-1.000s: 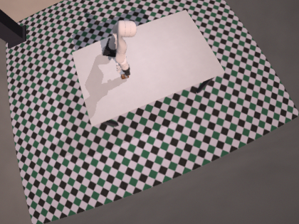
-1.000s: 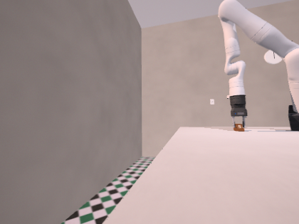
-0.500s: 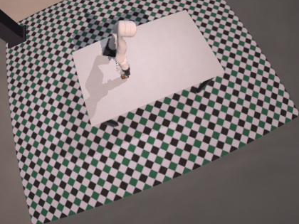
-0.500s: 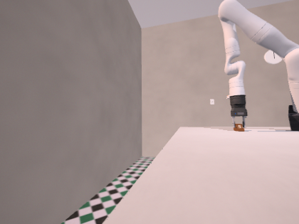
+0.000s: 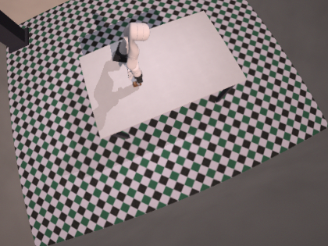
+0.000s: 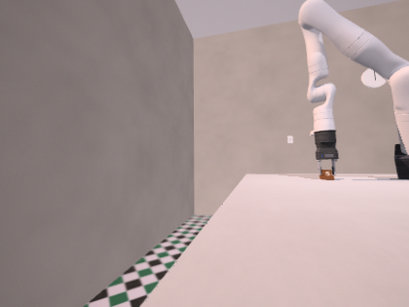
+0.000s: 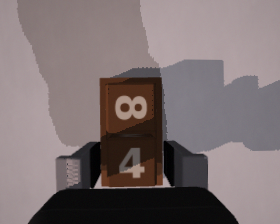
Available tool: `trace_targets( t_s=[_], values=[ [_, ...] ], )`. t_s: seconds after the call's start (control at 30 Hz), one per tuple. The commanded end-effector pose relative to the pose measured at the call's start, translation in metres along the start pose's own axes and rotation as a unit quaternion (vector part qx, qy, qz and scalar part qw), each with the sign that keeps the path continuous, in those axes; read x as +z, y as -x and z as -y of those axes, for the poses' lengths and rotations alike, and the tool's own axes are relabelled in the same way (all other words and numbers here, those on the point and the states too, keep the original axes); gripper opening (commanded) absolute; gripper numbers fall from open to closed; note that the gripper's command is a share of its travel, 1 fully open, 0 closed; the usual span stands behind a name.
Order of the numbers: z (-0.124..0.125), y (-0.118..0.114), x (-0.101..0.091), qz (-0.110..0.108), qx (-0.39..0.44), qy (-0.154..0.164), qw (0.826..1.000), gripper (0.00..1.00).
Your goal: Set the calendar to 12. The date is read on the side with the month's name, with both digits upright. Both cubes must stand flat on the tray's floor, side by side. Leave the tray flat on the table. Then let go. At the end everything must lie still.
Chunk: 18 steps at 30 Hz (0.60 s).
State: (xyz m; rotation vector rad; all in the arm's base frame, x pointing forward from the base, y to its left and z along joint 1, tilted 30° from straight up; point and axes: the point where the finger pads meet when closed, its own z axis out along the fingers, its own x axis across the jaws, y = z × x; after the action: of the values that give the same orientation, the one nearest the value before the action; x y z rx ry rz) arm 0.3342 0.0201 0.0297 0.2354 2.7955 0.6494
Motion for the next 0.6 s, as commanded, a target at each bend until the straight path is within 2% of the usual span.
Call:
trace_targets(
  t_s=[0.0,0.03,0.07,0.57],
  values=[
    [0.0002,0.0003,-0.0003,0.001,0.000,0.000,1.000,0.87],
    [0.0002,0.0003,-0.0003,0.001,0.000,0.000,1.000,0.87],
    [0.0002,0.0003,-0.0003,0.001,0.000,0.000,1.000,0.57],
    [0.0002,0.0003,-0.0003,0.001,0.000,0.000,1.000,0.57]
  ],
)
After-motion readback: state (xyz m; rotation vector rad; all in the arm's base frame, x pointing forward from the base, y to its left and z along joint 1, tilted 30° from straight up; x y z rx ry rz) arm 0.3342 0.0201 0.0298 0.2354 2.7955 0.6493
